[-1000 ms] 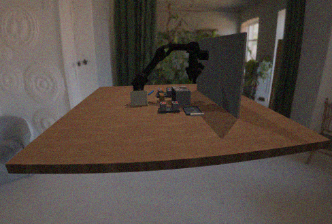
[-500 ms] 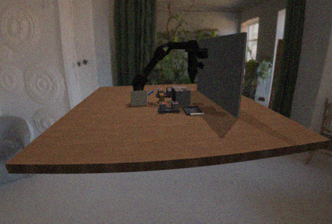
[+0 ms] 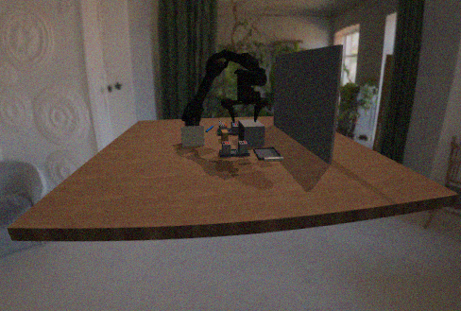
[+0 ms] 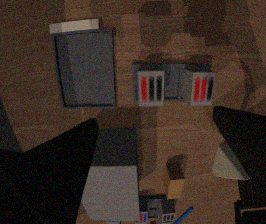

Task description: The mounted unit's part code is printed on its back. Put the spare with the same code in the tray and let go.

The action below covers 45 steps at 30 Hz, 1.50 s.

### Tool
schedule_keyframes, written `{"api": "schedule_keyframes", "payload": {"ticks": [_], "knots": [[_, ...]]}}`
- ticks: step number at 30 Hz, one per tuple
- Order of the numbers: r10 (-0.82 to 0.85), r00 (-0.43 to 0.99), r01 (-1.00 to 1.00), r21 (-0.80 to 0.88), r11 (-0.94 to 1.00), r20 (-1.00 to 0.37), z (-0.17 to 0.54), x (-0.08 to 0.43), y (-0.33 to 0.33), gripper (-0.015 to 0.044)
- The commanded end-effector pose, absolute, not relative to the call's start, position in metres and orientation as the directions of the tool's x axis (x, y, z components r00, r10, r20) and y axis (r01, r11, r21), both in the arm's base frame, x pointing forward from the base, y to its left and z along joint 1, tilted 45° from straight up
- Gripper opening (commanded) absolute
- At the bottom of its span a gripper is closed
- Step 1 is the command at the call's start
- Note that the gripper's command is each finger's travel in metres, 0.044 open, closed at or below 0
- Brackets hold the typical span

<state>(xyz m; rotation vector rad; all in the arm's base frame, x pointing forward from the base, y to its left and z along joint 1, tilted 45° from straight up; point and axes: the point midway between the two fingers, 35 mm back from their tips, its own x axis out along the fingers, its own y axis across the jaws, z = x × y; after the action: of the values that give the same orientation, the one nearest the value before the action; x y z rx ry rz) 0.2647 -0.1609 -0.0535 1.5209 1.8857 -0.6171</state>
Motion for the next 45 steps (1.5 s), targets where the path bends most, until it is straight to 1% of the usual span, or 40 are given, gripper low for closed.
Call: {"api": "schedule_keyframes", "payload": {"ticks": [1,2,7,8,45], "knots": [[0.677,-0.146,0.981,-0.019,0.192,-0.721,-0.057,0.260,-0.160,0.0440],[0.677,-0.146,0.981,-0.019,0.192,-0.721,-0.057,0.260,-0.160,0.0440],[0.678,-0.146,0.981,-0.018,0.192,-0.721,-0.077,0.256,-0.141,0.0309],[0.678,-0.146,0.981,-0.018,0.192,-0.720,-0.082,0.255,-0.137,0.0300],[0.679,-0.145,0.981,-0.017,0.192,-0.720,-0.120,0.249,-0.100,0.0300]]}}
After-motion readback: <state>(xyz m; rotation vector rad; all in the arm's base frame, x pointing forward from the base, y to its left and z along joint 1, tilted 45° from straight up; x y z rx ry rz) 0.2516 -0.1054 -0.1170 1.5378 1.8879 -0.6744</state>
